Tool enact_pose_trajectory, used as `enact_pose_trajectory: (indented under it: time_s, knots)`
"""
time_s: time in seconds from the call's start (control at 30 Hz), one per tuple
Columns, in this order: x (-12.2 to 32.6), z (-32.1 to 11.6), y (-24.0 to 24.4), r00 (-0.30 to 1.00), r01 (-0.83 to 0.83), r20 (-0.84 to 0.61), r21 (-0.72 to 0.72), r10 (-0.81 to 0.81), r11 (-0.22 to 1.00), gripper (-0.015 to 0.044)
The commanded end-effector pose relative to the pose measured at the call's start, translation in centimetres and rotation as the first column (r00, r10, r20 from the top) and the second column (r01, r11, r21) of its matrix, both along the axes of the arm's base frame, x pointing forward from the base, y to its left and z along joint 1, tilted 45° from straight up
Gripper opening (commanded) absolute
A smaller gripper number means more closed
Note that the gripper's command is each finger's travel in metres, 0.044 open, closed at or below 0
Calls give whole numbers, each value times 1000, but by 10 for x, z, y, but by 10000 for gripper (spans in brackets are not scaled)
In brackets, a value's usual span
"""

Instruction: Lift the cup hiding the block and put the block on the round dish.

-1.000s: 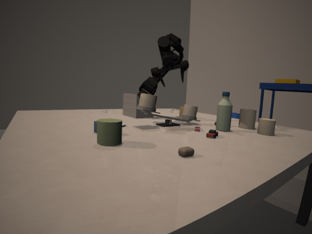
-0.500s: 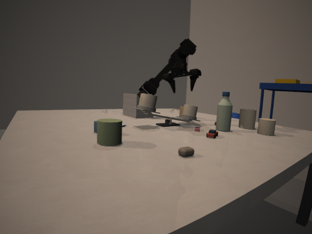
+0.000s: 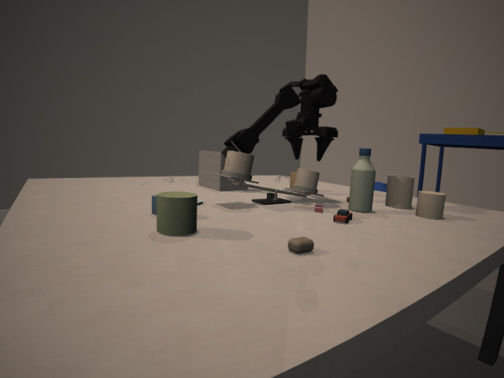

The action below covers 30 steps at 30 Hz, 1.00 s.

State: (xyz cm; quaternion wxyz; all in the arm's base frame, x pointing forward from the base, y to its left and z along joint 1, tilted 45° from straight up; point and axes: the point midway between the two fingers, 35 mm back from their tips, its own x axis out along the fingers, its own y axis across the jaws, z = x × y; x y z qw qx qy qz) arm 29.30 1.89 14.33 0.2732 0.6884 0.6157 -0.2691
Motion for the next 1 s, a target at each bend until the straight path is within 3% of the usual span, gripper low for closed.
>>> enact_pose_trajectory:
  time_s: [0.0,0.97]
  knots:
    - [2,-1,2,999,16,-27,-3,-16,1000,440]
    - [7,-33,34,1000,6,-23,-7,-6,1000,440]
